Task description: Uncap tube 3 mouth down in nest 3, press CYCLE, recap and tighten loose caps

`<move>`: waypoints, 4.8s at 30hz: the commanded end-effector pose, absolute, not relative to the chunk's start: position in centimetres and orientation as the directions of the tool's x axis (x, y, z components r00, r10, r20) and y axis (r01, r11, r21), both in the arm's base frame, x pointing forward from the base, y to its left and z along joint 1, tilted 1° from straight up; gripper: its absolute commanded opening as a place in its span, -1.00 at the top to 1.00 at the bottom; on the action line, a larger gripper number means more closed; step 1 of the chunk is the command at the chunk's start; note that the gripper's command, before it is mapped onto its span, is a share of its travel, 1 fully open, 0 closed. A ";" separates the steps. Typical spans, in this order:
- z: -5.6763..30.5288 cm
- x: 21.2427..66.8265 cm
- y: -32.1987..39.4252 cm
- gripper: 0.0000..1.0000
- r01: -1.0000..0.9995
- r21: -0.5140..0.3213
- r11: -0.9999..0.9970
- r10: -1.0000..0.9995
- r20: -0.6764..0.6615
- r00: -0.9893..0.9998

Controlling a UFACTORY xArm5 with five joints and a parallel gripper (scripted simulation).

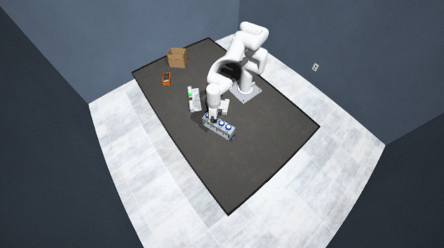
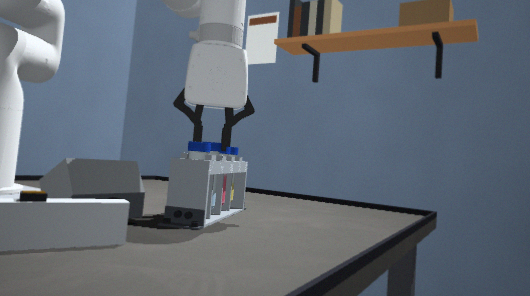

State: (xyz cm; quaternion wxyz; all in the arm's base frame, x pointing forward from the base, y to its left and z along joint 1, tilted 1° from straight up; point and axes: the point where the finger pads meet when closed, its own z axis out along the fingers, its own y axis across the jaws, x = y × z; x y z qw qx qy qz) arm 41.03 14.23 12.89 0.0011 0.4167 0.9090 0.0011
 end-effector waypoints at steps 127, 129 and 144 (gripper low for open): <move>13.0 41.1 14.3 1.00 0.910 0.006 0.414 0.910 -0.013 -0.414; 13.0 41.1 14.3 1.00 0.910 0.006 0.414 0.910 -0.013 -0.414; 12.9 41.1 14.3 1.00 0.953 0.013 -0.303 0.953 -0.005 0.303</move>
